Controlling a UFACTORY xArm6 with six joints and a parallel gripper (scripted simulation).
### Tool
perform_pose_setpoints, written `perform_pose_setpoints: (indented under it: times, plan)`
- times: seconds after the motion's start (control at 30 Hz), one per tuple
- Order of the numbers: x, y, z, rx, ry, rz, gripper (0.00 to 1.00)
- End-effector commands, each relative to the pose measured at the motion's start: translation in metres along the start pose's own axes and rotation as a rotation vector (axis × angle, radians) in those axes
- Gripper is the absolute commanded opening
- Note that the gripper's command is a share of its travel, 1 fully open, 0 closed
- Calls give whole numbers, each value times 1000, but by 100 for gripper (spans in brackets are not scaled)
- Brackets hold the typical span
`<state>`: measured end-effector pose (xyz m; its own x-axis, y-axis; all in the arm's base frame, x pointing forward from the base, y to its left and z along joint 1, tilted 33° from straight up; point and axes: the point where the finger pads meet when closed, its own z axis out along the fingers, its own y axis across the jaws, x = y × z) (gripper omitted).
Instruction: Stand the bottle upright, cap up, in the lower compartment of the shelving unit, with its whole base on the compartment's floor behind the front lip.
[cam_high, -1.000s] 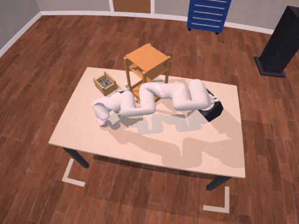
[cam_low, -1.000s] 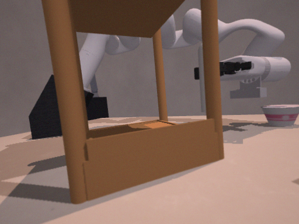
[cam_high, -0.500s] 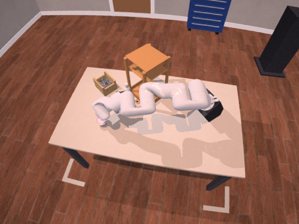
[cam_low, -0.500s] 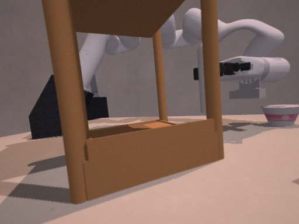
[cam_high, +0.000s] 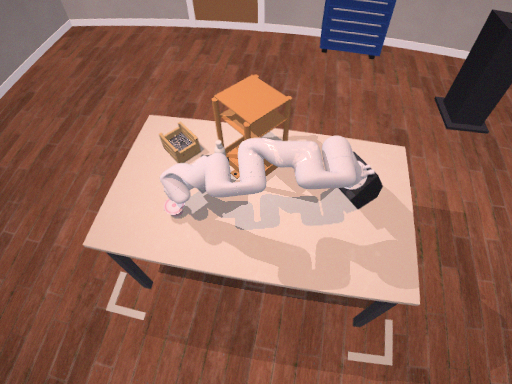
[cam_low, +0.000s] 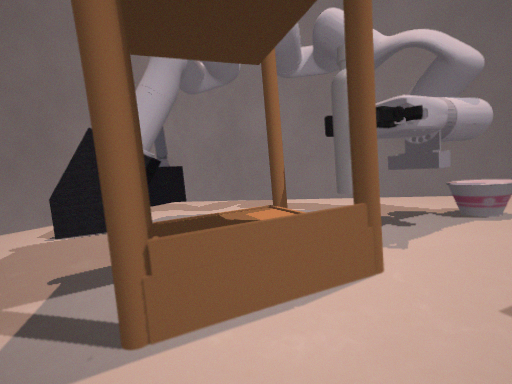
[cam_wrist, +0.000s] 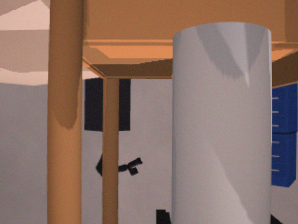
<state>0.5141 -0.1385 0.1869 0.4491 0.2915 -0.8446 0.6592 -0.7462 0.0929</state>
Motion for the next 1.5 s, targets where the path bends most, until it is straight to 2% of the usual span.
perform_pose_setpoints:
  times: [0.0, 0.67, 1.17, 1.47]
  plan:
    - [-2, 1, 9, -2, 4, 3, 0]
    - [-1, 1, 54, -2, 4, 3, 0]
    - [-1, 1, 101, -2, 4, 3, 0]
    - [-1, 1, 116, -2, 4, 3, 0]
